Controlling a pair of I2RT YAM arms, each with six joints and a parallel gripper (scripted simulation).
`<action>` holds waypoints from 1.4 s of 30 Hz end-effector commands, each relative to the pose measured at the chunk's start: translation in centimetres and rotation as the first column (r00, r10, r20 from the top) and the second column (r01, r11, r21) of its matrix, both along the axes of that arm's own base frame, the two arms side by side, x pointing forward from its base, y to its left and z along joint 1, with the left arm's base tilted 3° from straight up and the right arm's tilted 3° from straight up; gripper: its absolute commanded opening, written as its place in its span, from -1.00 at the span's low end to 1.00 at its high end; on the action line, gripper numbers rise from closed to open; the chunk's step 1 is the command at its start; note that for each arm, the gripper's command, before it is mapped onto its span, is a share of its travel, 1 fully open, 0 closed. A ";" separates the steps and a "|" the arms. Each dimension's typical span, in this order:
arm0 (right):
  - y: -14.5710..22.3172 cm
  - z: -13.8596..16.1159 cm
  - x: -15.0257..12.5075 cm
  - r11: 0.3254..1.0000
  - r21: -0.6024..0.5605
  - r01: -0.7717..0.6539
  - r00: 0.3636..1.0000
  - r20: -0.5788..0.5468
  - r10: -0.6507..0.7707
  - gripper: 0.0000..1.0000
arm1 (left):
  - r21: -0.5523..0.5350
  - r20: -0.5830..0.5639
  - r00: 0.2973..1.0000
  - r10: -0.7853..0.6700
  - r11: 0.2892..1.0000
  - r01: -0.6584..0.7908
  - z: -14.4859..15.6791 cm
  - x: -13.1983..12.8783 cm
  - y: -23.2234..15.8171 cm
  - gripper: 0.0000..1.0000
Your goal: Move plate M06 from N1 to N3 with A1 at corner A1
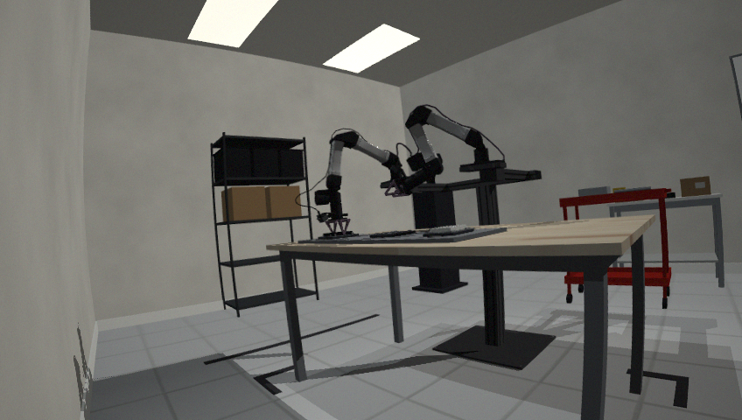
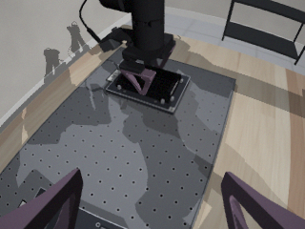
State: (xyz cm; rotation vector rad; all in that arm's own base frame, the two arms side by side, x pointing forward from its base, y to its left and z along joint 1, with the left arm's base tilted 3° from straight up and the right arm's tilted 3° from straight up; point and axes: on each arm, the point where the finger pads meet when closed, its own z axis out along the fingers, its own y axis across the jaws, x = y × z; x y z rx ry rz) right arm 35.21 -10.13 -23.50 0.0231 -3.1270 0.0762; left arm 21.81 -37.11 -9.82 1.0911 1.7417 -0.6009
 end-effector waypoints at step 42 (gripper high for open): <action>32.6 2.1 -3.7 0.997 -0.020 -0.069 0.997 -0.029 0.068 0.63 | 0.460 -0.416 0.908 -0.048 0.850 0.256 -2.6 -4.5 0.2 1.00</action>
